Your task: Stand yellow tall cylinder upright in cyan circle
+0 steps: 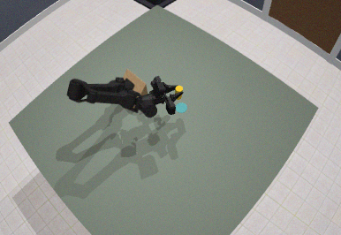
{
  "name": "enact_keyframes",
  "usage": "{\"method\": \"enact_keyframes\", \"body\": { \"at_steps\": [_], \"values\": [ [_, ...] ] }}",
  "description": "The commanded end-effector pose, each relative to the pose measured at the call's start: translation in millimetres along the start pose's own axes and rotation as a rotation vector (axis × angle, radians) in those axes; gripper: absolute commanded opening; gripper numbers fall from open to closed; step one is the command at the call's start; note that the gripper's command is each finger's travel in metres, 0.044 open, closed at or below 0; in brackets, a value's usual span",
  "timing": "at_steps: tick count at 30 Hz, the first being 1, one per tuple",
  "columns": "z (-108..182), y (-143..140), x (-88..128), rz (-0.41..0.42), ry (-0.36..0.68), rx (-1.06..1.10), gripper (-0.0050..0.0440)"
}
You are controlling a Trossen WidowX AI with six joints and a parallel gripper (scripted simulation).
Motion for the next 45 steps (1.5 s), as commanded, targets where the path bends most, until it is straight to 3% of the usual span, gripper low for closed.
{"method": "enact_keyframes", "body": {
  "at_steps": [1, 16, 31, 45],
  "values": [
    [-2.1, -2.5, 1.3, 0.012, -0.011, 0.011, 0.0105],
    [23.5, -2.7, -3.1, 0.002, -0.002, 0.013, 0.0105],
    [71.3, 5.2, -6.9, 0.002, -0.003, 0.012, 0.0105],
    [90.9, 10.6, -10.2, 0.009, -0.009, 0.01, 0.0105]
  ]
}}
Point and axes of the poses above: the point midway between the two fingers, 35 mm back from their tips, its own x axis back along the fingers, its own y axis across the jaws, z = x × y, the point moved 9 cm from there along x, back along the fingers, and after that the axes turned 8 degrees about x, right-handed, at the moved point
